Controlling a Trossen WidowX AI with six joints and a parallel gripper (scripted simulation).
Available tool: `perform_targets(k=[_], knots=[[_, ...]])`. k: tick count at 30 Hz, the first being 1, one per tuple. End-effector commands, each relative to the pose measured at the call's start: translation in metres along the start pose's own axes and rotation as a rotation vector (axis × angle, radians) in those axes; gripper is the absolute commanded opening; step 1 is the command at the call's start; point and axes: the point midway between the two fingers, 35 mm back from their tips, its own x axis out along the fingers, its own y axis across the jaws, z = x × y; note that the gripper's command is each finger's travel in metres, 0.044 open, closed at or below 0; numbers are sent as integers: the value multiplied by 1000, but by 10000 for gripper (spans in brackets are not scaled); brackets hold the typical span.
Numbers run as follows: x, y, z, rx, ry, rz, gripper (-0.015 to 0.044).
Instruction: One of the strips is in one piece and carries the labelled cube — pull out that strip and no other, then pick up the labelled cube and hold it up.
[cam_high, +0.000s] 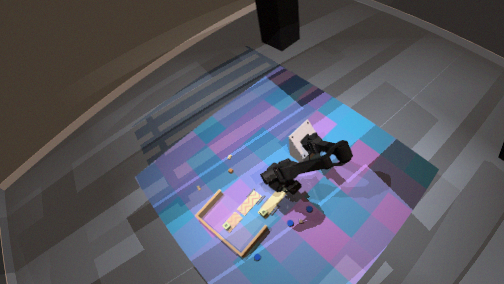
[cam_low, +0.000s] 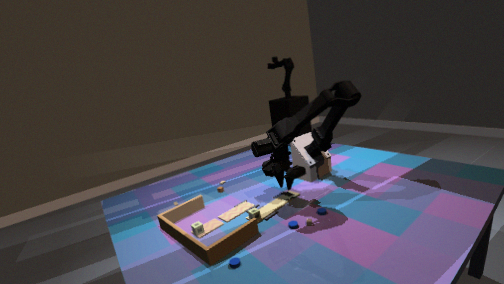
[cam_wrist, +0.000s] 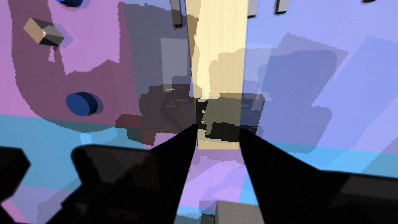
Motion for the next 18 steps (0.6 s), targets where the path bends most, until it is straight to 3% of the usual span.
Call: perform_targets(k=[1,7,18], knots=[[-2,3,15,12,-3,-1,289],[-4,6,35,11,-4,-1,440],[-9,9,72,9,-6,-1,440]])
